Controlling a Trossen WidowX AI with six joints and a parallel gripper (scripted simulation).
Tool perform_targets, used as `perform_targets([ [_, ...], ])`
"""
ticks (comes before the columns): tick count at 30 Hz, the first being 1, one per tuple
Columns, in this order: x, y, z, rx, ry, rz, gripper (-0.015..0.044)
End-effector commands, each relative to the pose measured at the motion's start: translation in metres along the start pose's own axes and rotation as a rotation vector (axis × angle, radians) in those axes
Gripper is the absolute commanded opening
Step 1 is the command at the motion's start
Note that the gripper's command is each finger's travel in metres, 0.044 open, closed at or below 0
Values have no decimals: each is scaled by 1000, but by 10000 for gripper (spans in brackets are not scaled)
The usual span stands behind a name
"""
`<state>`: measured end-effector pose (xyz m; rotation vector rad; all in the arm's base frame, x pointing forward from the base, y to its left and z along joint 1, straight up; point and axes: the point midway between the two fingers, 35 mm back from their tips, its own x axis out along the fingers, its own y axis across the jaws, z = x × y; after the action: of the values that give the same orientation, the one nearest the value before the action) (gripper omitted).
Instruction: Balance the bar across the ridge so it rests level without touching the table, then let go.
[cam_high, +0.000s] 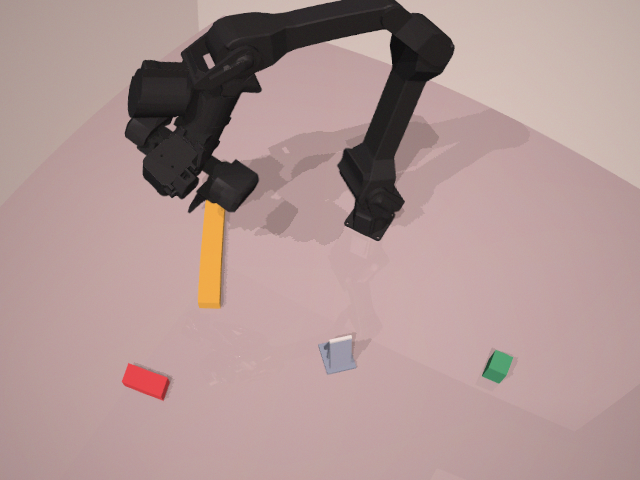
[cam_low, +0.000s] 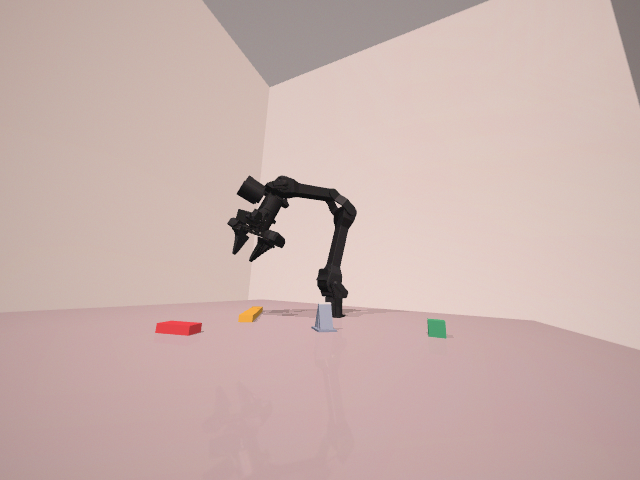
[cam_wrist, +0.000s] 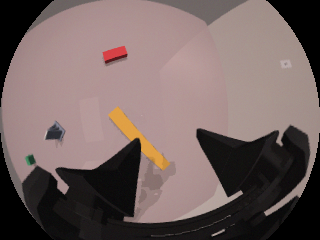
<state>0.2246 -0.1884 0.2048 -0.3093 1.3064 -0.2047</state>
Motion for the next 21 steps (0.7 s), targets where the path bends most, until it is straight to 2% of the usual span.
perform_targets([
  [1, 15, 2, -14, -79, 47, 54, 315],
  [21, 62, 12, -85, -450, 140, 334, 315],
])
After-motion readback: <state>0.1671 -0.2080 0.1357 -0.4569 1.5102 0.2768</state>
